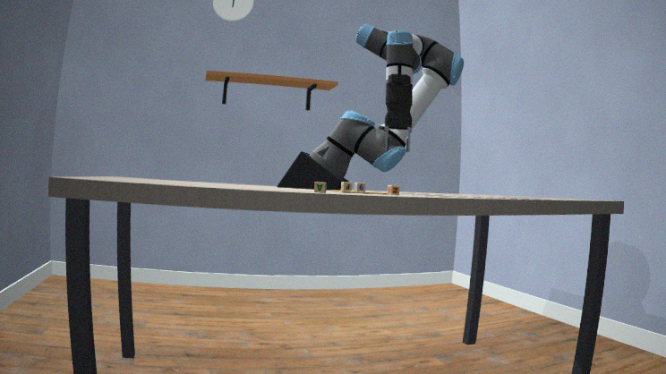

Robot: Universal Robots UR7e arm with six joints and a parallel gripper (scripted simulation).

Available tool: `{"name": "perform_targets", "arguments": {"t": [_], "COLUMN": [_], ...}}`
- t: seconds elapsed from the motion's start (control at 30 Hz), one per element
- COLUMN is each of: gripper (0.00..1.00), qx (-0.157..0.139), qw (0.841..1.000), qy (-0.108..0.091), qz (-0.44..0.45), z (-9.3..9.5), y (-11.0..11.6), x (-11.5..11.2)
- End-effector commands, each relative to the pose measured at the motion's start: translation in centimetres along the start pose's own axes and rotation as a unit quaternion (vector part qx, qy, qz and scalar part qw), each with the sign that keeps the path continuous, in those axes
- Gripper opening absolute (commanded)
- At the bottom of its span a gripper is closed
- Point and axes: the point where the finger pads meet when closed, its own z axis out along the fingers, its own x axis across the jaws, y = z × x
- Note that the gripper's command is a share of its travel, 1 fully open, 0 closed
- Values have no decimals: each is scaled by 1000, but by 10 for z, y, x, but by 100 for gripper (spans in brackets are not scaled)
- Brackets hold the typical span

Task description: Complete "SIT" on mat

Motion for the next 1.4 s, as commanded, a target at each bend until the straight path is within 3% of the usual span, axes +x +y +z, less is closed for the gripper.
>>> {"name": "perform_targets", "arguments": {"t": [0.0, 0.27, 0.77, 0.83, 1.33, 1.37], "gripper": [100, 100, 100, 100, 100, 100], "qx": [1, 1, 1, 1, 1, 1], "qw": [998, 989, 935, 935, 838, 838], "qy": [0, 0, 0, 0, 0, 0], "qz": [-70, -149, -356, -356, -546, -546], "z": [2, 4, 11, 11, 18, 18], "y": [-1, -2, 0, 0, 6, 6], "x": [-2, -3, -6, -6, -6, -6]}}
